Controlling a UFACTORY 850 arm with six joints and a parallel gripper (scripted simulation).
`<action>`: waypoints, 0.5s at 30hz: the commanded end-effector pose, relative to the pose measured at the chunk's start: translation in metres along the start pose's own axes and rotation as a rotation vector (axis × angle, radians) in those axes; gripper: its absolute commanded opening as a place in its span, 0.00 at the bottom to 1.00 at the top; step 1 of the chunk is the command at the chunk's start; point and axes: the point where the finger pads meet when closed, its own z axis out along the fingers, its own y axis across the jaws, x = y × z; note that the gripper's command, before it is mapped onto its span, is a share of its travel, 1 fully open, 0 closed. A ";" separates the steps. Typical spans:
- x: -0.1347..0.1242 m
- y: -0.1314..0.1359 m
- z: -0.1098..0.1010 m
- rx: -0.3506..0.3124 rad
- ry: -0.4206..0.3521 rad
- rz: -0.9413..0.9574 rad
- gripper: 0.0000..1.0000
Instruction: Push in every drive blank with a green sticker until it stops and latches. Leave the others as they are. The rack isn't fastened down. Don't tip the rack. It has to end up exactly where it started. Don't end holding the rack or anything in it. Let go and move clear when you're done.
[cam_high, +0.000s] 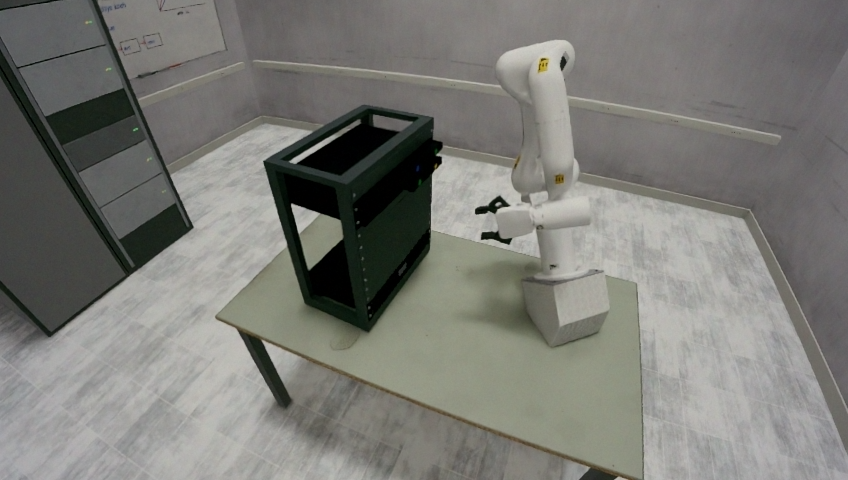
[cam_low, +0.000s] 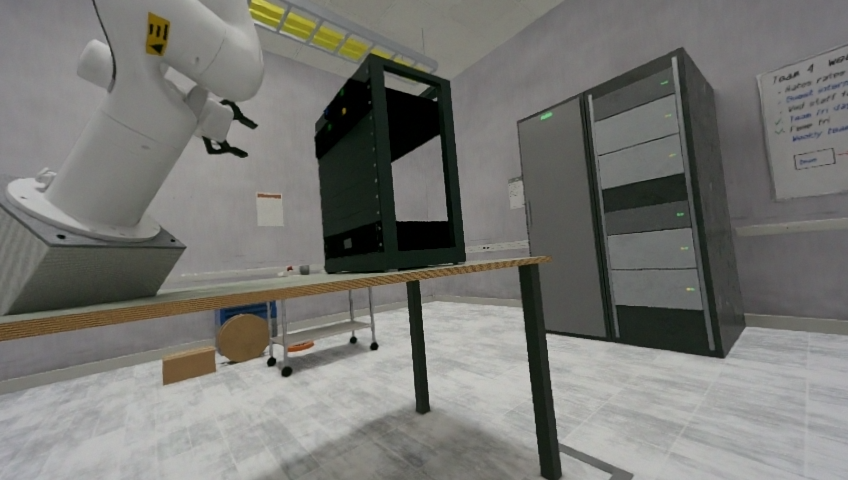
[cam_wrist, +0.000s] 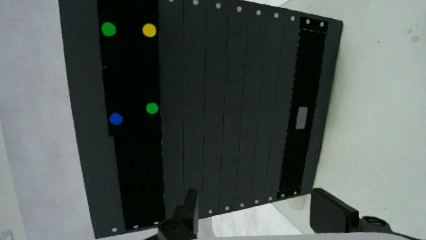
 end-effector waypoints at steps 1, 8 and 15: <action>0.037 -0.043 -0.007 0.123 0.086 0.003 1.00; 0.064 -0.069 -0.015 0.211 0.157 -0.002 1.00; 0.088 -0.091 -0.025 0.285 0.219 -0.010 1.00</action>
